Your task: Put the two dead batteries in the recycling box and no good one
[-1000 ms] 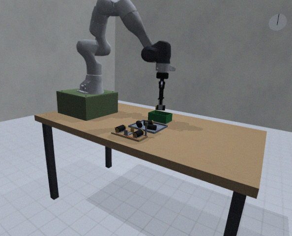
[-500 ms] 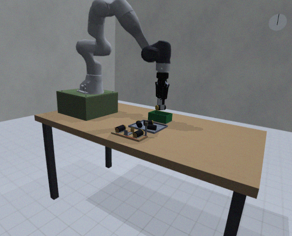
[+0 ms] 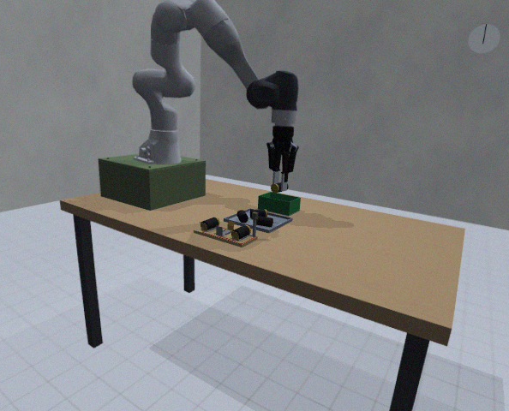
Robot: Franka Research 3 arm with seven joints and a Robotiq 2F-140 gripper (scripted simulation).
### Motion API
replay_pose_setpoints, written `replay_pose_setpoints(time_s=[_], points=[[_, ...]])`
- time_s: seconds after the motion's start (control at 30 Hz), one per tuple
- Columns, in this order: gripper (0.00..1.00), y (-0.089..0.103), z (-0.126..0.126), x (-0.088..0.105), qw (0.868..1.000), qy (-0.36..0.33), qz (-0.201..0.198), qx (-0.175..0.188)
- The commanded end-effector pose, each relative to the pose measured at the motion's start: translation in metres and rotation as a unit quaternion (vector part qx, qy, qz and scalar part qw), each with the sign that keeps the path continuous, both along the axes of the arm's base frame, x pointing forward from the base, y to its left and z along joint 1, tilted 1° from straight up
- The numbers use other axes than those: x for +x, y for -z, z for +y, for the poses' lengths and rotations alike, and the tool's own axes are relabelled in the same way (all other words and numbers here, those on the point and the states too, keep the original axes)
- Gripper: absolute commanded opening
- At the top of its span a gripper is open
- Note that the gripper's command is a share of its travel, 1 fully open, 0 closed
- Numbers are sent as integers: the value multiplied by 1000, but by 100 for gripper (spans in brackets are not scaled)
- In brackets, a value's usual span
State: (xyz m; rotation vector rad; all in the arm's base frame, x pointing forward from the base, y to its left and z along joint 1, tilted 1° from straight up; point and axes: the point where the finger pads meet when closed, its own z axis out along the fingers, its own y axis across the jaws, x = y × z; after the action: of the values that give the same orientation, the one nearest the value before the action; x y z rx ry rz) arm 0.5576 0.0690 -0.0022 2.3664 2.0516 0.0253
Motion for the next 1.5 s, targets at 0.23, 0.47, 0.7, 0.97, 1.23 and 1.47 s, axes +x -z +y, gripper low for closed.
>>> replay_pose_setpoints(time_s=[0.23,0.47,0.7,0.97,1.23,1.47], points=[[16,-1,-2,1,998,-65,0,-5],[16,-1,-2,1,998,-66,0,-5],[16,27,-2,1,998,-66,0,-5],[16,70,-2,2,998,-66,0,-5],[16,70,-2,2,998,-66,0,-5],[16,70,-2,2,998,-66,0,-5]])
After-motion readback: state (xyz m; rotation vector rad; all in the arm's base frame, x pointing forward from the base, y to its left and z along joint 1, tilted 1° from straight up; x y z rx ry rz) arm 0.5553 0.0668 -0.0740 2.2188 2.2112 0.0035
